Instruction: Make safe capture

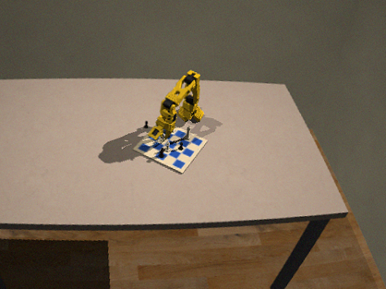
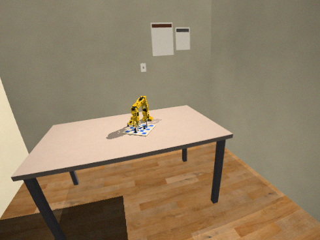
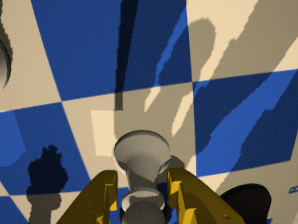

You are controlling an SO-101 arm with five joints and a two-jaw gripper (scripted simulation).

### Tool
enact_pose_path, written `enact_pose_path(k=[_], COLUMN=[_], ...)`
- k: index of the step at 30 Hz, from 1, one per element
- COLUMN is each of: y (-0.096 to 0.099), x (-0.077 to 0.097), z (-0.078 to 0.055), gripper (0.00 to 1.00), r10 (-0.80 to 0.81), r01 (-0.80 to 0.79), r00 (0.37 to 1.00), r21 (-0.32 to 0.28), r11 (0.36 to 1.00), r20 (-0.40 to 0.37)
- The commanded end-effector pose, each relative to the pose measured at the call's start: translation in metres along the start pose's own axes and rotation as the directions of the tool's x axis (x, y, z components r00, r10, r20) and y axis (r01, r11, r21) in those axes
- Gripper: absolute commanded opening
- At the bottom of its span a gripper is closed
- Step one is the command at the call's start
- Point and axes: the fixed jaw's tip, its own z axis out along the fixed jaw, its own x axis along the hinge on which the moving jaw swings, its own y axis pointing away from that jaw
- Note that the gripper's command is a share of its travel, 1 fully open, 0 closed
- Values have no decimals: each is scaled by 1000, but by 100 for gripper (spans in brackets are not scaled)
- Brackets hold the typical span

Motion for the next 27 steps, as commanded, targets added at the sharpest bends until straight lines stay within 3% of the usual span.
enact_pose_path(k=[1, 27], y=[2, 0], x=[-1, -3], z=[-1, -3], gripper=[9, 9], r10=[-4, -4], r01=[4, 4], r00=[1000, 1000], r21=[-1, -1], r11=[1000, 1000], r20=[-1, -1])
